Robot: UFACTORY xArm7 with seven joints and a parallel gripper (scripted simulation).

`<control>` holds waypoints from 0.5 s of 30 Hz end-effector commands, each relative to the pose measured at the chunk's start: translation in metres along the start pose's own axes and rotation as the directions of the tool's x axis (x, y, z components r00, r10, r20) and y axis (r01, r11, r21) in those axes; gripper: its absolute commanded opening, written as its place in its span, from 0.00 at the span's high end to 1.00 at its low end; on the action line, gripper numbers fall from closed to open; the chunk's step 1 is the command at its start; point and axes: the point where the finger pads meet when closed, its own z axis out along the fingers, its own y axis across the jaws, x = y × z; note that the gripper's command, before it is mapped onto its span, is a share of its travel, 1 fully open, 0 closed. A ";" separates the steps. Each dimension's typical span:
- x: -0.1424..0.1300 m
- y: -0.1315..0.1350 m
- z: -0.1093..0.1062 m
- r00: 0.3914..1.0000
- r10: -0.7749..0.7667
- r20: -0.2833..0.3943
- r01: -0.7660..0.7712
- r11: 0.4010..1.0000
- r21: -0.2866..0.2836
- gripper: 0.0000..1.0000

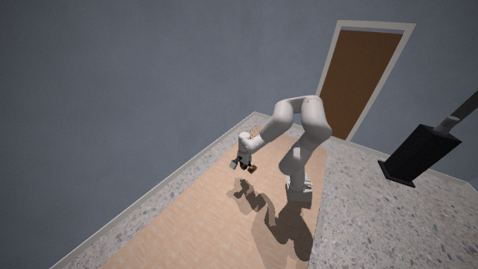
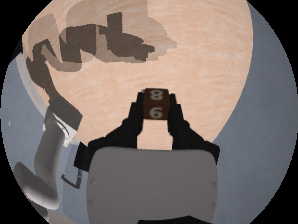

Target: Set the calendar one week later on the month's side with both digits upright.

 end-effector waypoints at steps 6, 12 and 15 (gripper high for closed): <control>0.000 0.001 -0.001 0.951 -0.309 -0.013 0.308 0.951 -0.008 0.73; 0.001 0.001 -0.001 0.895 -0.446 -0.012 0.446 0.895 -0.009 0.73; 0.001 0.001 0.000 0.864 -0.503 -0.012 0.503 0.864 -0.010 0.73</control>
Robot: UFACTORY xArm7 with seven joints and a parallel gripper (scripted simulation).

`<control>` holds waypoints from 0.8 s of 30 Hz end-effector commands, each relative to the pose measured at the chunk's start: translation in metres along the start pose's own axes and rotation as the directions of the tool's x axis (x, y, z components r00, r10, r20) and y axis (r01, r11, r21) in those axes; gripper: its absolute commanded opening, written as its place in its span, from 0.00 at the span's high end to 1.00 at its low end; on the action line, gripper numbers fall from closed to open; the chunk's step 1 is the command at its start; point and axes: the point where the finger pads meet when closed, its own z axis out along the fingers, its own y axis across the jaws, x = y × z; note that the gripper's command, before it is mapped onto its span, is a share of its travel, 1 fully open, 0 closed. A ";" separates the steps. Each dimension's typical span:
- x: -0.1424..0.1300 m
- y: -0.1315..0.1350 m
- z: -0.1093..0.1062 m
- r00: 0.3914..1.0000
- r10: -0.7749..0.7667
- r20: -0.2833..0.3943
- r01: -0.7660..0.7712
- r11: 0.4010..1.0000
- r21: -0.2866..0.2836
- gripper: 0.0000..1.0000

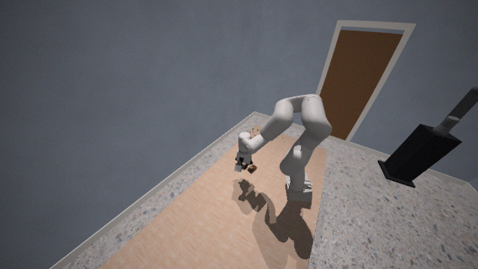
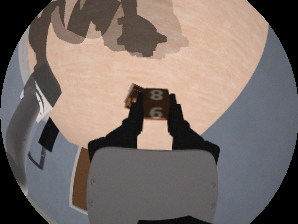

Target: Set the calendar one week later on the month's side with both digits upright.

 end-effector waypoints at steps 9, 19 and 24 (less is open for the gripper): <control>0.000 0.001 0.000 0.932 -0.362 -0.010 0.362 0.932 -0.012 0.73; 0.001 0.000 0.002 0.792 -0.610 -0.007 0.610 0.792 -0.013 0.73; 0.001 0.000 0.003 0.698 -0.716 -0.006 0.716 0.698 -0.014 0.73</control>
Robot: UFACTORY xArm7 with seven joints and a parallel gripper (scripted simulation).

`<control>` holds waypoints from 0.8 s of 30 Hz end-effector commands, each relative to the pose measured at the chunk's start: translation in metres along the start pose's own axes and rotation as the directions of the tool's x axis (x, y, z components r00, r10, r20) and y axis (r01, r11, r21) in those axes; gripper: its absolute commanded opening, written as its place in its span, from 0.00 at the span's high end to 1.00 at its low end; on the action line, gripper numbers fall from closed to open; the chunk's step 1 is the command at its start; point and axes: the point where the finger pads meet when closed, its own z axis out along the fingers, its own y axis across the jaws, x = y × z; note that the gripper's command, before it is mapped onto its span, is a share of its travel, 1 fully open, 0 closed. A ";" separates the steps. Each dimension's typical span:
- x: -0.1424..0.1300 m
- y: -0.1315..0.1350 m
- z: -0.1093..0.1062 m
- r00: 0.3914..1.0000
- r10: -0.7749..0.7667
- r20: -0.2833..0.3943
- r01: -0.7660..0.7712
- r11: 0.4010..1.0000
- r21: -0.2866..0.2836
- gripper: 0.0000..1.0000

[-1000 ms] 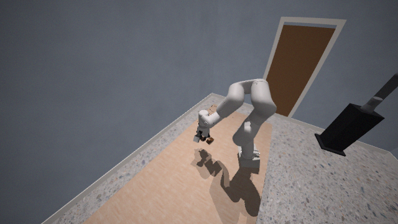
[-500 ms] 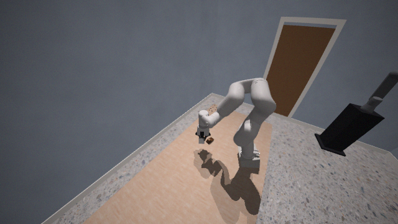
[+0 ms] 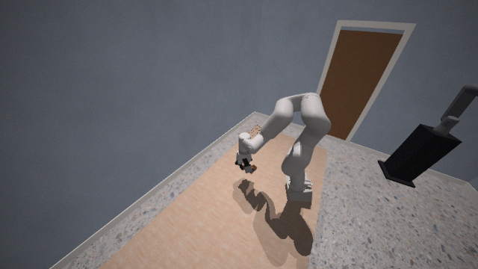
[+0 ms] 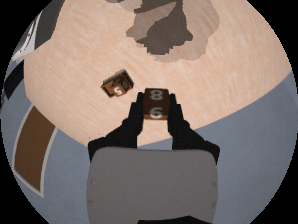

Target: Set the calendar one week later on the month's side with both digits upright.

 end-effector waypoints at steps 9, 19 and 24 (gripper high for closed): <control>0.000 0.001 0.001 0.939 -0.343 -0.003 0.343 0.939 -0.015 0.73; 0.001 0.001 0.002 0.911 -0.413 -0.003 0.413 0.910 -0.015 0.73; 0.001 0.001 0.002 0.911 -0.413 -0.003 0.413 0.910 -0.015 0.73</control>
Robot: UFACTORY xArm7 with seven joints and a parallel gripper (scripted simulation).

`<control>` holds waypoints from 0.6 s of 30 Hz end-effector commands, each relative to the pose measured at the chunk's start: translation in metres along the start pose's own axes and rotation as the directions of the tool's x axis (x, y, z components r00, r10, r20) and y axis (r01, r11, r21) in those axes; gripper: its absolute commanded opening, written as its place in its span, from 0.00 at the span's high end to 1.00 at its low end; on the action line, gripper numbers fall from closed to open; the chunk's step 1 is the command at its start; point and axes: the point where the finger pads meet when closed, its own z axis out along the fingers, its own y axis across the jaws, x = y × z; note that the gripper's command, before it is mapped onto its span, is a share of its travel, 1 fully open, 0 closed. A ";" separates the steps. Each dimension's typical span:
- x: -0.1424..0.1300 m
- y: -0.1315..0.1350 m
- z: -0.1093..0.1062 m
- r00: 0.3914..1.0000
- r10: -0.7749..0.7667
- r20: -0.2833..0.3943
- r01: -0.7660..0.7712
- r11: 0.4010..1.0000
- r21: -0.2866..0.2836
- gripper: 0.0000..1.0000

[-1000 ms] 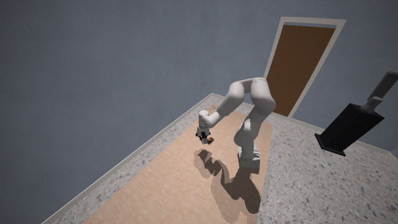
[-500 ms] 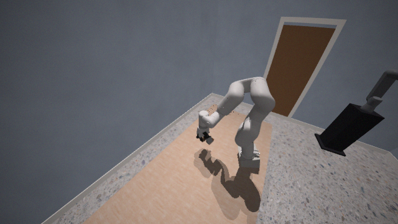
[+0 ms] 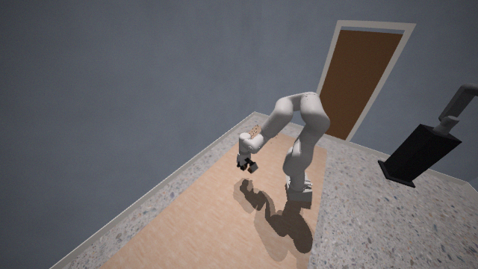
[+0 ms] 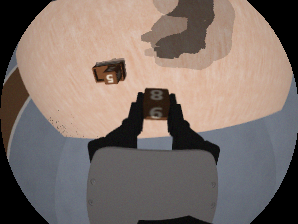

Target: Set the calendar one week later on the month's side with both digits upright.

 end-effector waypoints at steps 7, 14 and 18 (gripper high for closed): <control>-0.001 0.001 0.000 1.000 -0.003 0.003 0.003 1.000 -0.003 0.73; -0.001 0.000 0.007 1.000 -0.003 0.003 0.003 1.000 -0.003 0.73; -0.001 0.000 0.021 1.000 -0.003 0.003 0.003 1.000 -0.004 0.73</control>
